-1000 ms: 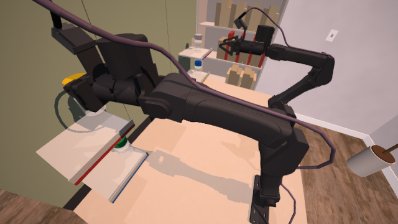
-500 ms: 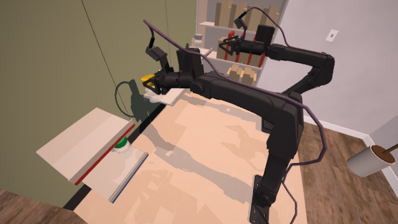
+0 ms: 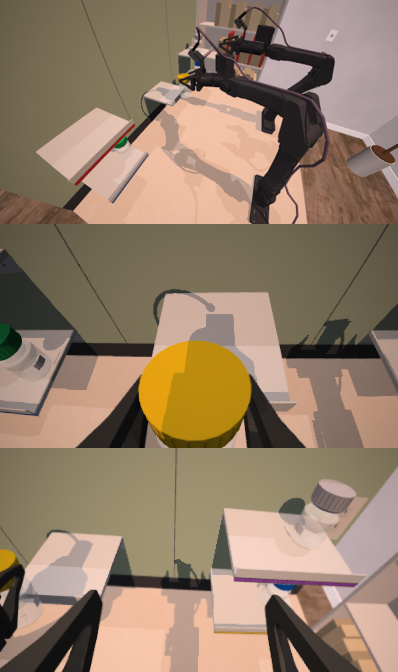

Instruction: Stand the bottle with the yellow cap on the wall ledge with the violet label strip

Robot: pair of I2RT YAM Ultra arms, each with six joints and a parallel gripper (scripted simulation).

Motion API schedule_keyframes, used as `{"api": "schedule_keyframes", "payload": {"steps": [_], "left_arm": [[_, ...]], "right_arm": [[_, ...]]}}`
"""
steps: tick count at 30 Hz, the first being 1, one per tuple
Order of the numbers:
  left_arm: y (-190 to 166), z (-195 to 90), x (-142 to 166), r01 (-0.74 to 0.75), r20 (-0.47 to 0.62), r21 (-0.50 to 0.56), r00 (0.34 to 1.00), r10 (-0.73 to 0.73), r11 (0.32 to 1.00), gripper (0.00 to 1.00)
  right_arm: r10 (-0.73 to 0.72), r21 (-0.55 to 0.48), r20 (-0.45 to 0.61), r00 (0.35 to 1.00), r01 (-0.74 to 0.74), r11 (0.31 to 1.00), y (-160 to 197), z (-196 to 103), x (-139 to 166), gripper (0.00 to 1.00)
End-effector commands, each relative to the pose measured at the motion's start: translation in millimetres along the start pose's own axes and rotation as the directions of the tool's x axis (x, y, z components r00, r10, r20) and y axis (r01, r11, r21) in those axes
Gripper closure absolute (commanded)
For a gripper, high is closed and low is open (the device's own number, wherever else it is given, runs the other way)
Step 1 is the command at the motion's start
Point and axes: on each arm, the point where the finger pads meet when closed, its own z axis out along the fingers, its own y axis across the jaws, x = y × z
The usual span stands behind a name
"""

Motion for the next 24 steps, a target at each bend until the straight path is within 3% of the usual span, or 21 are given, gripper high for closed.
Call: {"api": "schedule_keyframes", "payload": {"steps": [1,13,24], "left_arm": [[6.2,-17.5,-40.8,0.07,0.117,-0.006,0.991,-0.069,0.997,0.5],[0.6,-17.2,-45.1,0.015,0.163,0.242,0.985,-0.056,0.97,0.5],[13.2,-16.3,-49.6,0.027,0.183,0.245,0.98,-0.073,0.969,0.5]], "right_arm": [[-0.004,0.006,0.038,0.999,0.004,1.0,-3.6,-6.6,-10.7,0.0],[-0.004,0.006,0.038,0.999,0.004,1.0,-3.6,-6.6,-10.7,0.0],[-0.004,0.006,0.038,0.999,0.004,1.0,-3.6,-6.6,-10.7,0.0]]}}
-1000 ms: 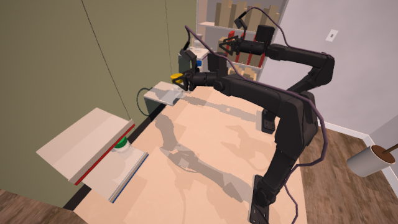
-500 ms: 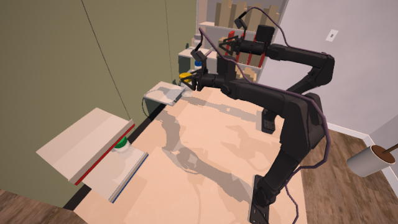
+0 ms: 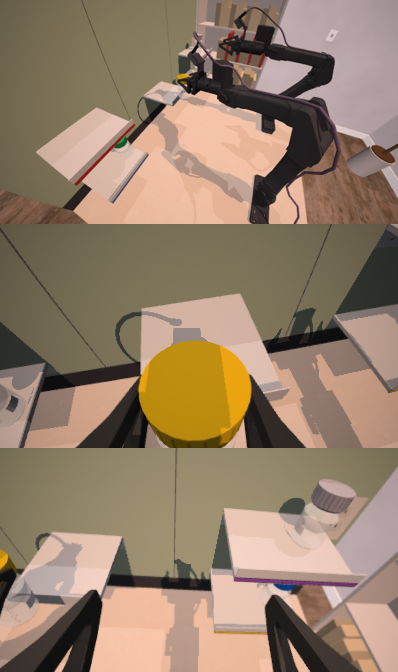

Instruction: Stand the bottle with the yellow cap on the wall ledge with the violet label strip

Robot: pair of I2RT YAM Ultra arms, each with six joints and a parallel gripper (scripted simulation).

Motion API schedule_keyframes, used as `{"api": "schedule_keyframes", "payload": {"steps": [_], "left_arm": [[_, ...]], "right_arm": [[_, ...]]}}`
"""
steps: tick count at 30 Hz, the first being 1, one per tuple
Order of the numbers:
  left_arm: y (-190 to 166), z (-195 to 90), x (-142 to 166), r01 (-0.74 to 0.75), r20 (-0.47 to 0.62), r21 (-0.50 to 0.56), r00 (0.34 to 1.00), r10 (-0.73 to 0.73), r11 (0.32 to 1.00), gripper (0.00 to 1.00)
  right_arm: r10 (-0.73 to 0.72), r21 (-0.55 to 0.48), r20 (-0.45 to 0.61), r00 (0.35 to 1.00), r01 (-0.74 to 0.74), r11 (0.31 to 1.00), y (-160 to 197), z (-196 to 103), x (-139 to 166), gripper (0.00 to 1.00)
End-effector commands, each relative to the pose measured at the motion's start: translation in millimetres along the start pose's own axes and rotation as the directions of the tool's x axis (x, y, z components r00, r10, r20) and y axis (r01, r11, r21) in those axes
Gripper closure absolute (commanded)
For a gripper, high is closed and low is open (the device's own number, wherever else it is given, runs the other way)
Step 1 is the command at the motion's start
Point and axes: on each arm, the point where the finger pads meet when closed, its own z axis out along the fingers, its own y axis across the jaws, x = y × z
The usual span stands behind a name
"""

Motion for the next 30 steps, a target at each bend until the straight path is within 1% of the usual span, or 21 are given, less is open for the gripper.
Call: {"api": "schedule_keyframes", "payload": {"steps": [1,3,5,10,11,15,24,25,30], "left_arm": [[2.4,-13.3,-47.6,0.057,0.135,0.029,0.989,-0.06,0.998,0.5],[1.0,-9.1,-29.4,0.039,0.091,0.026,0.995,-0.041,0.999,0.5],[1.1,-9.5,-34.6,0.043,0.101,0.027,0.994,-0.045,0.999,0.5],[1.1,-9.5,-34.6,0.043,0.101,0.027,0.994,-0.045,0.999,0.5],[2.2,-13.2,-46.8,0.05,0.12,0.028,0.991,-0.053,0.998,0.5],[2.5,-20.5,-68.5,0.045,0.108,0.031,0.993,-0.048,0.999,0.5],[2.7,-21.7,-73.9,0.05,0.12,0.032,0.991,-0.053,0.998,0.5],[1.3,-22.0,-77.5,0.054,0.133,0.042,0.989,-0.06,0.998,0.5],[1.4,-9.5,-72.5,0.053,0.13,0.041,0.99,-0.058,0.998,0.5]], "right_arm": [[-0.004,0.006,0.038,0.999,0.004,1.0,-3.6,-6.6,-10.7,0.0],[-0.004,0.006,0.038,0.999,0.004,1.0,-3.6,-6.6,-10.7,0.0],[-0.004,0.006,0.038,0.999,0.004,1.0,-3.6,-6.6,-10.7,0.0],[-0.004,0.006,0.038,0.999,0.004,1.0,-3.6,-6.6,-10.7,0.0],[-0.004,0.006,0.038,0.999,0.004,1.0,-3.6,-6.6,-10.7,0.0],[-0.004,0.006,0.038,0.999,0.004,1.0,-3.6,-6.6,-10.7,0.0],[-0.004,0.006,0.038,0.999,0.004,1.0,-3.6,-6.6,-10.7,0.0],[-0.004,0.006,0.038,0.999,0.004,1.0,-3.6,-6.6,-10.7,0.0],[-0.004,0.006,0.038,0.999,0.004,1.0,-3.6,-6.6,-10.7,0.0]]}}
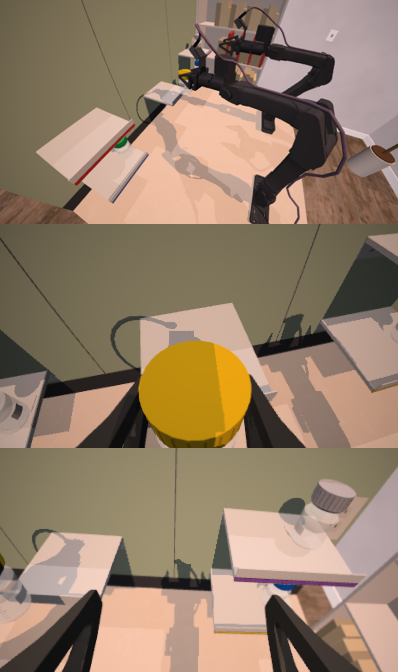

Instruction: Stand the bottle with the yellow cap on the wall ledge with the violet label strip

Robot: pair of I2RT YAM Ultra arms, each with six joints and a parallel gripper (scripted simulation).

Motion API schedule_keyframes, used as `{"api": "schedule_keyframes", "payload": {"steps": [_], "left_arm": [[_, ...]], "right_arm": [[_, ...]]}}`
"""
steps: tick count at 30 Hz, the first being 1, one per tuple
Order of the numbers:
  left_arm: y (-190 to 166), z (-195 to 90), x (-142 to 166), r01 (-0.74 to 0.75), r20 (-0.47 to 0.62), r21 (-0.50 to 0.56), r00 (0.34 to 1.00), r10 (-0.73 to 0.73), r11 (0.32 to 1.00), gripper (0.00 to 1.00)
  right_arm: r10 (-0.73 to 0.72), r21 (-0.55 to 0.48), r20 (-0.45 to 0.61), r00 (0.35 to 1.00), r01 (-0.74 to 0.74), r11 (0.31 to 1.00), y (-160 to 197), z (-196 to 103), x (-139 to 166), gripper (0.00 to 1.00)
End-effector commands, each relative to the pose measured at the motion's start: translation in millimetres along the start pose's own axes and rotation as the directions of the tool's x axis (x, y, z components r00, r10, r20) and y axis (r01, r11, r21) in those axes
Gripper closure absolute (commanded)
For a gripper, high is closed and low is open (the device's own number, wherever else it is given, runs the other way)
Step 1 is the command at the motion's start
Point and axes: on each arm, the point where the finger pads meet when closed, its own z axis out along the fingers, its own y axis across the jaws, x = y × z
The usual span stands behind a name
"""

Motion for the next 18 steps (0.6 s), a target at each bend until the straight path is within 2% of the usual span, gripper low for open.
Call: {"api": "schedule_keyframes", "payload": {"steps": [1,4,18], "left_arm": [[3.0,1.1,-50.9,0.05,0.126,0.011,0.991,-0.051,0.999,0.5],[2.9,3.3,-51.7,0.051,0.129,0.012,0.99,-0.052,0.999,0.5],[3.4,50.0,-60.9,0.076,0.173,0.016,0.982,-0.078,0.997,0.5]], "right_arm": [[-0.004,0.006,0.038,0.999,0.004,1.0,-3.6,-6.6,-10.7,0.0],[-0.004,0.006,0.038,0.999,0.004,1.0,-3.6,-6.6,-10.7,0.0],[-0.004,0.006,0.038,0.999,0.004,1.0,-3.6,-6.6,-10.7,0.0]]}}
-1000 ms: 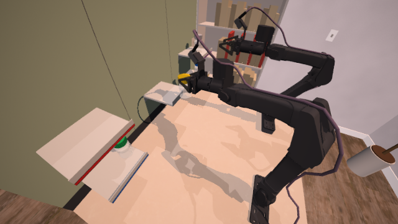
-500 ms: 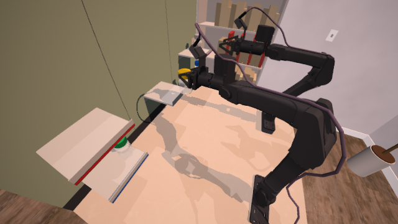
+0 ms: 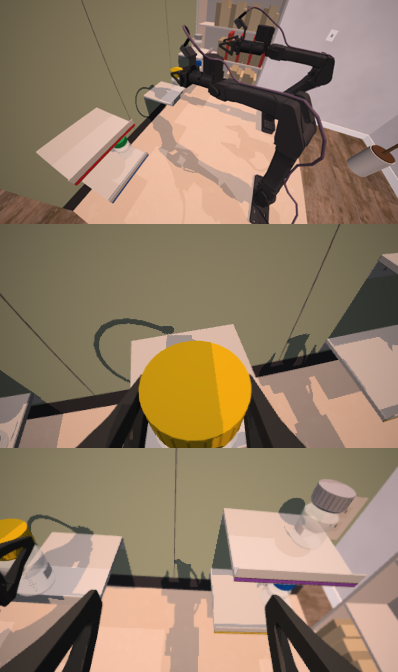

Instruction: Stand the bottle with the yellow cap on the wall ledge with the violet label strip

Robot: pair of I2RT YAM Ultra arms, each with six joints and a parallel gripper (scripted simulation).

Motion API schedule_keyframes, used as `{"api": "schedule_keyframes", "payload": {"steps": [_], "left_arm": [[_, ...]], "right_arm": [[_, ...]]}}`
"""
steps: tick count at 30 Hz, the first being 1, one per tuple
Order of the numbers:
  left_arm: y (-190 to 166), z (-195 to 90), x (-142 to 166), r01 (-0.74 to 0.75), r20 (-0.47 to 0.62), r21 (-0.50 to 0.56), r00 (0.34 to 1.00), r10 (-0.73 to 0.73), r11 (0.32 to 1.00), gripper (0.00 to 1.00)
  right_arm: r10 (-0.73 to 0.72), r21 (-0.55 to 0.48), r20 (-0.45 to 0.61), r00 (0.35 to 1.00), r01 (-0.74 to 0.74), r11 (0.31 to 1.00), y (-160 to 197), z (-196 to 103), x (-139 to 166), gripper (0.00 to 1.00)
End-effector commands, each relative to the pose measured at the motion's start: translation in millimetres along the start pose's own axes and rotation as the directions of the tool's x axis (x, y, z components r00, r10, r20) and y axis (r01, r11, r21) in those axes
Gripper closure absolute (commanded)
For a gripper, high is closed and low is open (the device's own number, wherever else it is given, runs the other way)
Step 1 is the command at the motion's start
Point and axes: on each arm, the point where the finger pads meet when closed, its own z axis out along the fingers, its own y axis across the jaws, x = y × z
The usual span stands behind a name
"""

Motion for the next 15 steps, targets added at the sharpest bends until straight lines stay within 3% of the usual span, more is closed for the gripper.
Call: {"api": "schedule_keyframes", "payload": {"steps": [1,15], "left_arm": [[3.8,8.8,-60.0,0.064,0.154,0.014,0.986,-0.065,0.998,0.5],[6.2,24.4,-64.7,0.068,0.17,0.004,0.983,-0.068,0.998,0.5]], "right_arm": [[-0.004,0.006,0.038,0.999,0.004,1.0,-3.6,-6.6,-10.7,0.0],[-0.004,0.006,0.038,0.999,0.004,1.0,-3.6,-6.6,-10.7,0.0]]}}
